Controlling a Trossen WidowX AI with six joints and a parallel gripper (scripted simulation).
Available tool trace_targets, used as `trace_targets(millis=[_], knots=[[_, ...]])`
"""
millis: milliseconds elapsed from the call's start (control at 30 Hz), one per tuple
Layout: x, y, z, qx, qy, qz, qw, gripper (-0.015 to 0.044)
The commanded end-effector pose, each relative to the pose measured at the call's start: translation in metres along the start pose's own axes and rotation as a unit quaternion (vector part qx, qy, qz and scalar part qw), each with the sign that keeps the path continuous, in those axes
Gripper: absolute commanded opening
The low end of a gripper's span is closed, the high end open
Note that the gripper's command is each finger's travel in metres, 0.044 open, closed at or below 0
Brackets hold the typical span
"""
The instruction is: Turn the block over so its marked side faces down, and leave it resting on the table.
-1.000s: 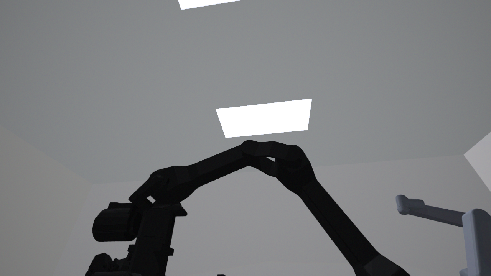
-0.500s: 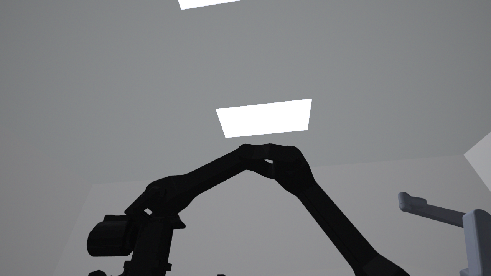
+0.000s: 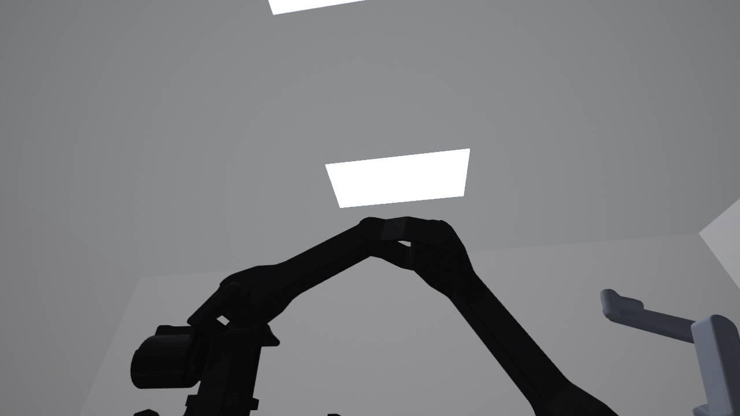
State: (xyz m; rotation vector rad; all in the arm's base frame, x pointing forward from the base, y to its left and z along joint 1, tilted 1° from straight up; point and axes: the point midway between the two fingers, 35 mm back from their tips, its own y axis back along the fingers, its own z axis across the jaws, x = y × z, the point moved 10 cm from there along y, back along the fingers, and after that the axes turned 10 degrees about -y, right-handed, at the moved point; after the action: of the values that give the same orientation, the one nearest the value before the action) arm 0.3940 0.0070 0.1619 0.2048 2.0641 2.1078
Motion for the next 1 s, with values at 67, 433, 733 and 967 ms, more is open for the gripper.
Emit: trace_targets(millis=[67,433,733,967], knots=[[0.0,-0.001,0.0,0.0,-0.003,0.0,1.0,0.0176],[0.0,0.008,0.0,0.0,-0.003,-0.001,1.0,0.0044],[0.001,0.029,0.0,-0.001,-0.003,-0.011,1.0,0.0],[0.009,0.025,-0.001,-0.009,-0.002,-0.059,0.998,0.0]])
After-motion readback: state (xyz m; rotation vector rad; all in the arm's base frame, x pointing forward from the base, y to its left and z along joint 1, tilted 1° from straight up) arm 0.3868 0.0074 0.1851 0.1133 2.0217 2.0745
